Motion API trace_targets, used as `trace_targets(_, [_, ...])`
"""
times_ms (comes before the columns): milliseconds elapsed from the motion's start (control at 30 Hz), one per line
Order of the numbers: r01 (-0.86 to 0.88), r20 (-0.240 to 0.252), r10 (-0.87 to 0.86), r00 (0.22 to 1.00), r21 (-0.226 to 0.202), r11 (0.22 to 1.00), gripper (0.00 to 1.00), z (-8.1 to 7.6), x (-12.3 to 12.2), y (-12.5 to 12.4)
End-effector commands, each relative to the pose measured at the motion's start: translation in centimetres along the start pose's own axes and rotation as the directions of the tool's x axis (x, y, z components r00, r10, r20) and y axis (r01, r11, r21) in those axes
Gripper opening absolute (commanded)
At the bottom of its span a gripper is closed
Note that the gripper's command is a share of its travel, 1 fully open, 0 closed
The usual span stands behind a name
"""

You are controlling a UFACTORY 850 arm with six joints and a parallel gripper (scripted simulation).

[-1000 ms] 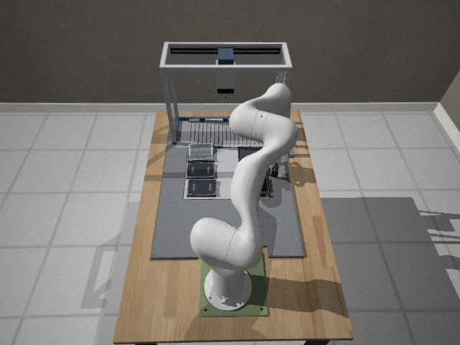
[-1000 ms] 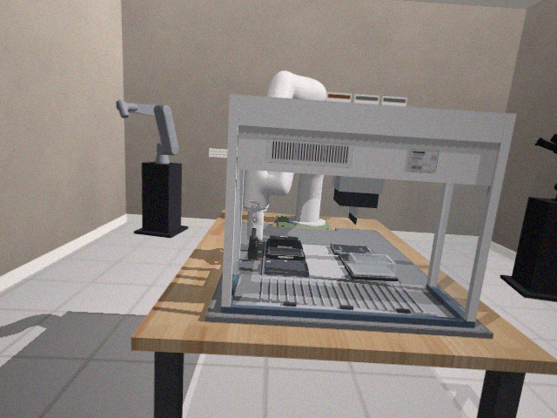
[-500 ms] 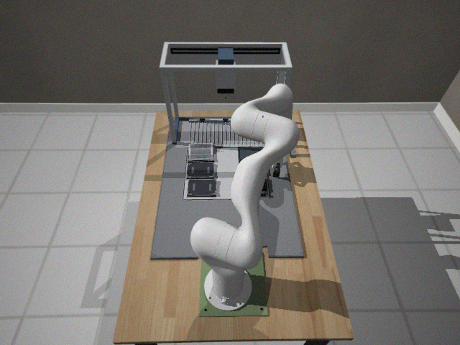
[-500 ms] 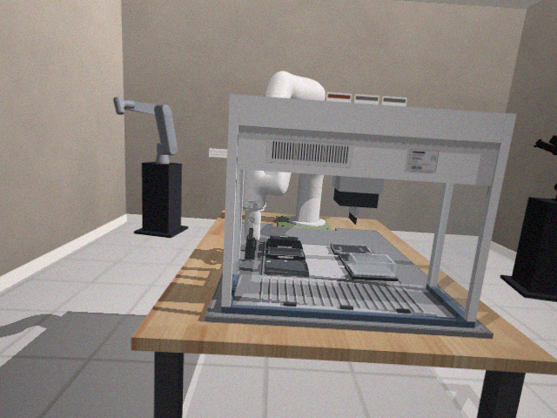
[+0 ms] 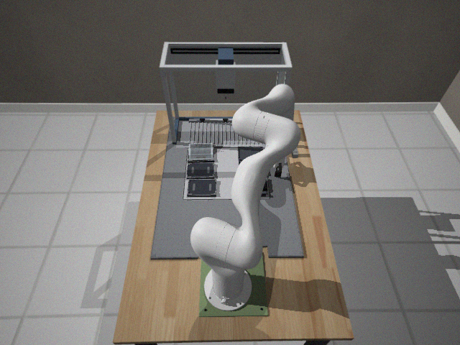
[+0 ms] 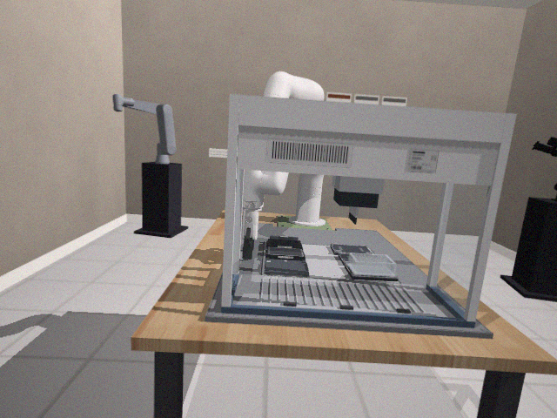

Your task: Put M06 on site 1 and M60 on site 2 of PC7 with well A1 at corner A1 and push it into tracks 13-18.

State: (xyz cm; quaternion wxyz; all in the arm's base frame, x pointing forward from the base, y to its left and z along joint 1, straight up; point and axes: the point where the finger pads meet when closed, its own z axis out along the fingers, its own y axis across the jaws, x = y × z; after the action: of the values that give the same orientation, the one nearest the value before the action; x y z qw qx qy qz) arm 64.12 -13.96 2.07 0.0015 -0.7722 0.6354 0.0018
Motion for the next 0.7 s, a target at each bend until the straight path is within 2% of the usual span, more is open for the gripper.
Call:
trace_targets(0, [0.000,-0.001,0.000,1.000,0.002,1.000,1.00,-0.1,0.1,-0.1])
trace_targets(167, [0.000,-0.001,0.000,1.000,0.003,1.000,1.00,-0.1,0.1,-0.1])
trace_targets(667, [0.000,-0.001,0.000,1.000,0.003,1.000,1.00,-2.3,0.1,-0.1])
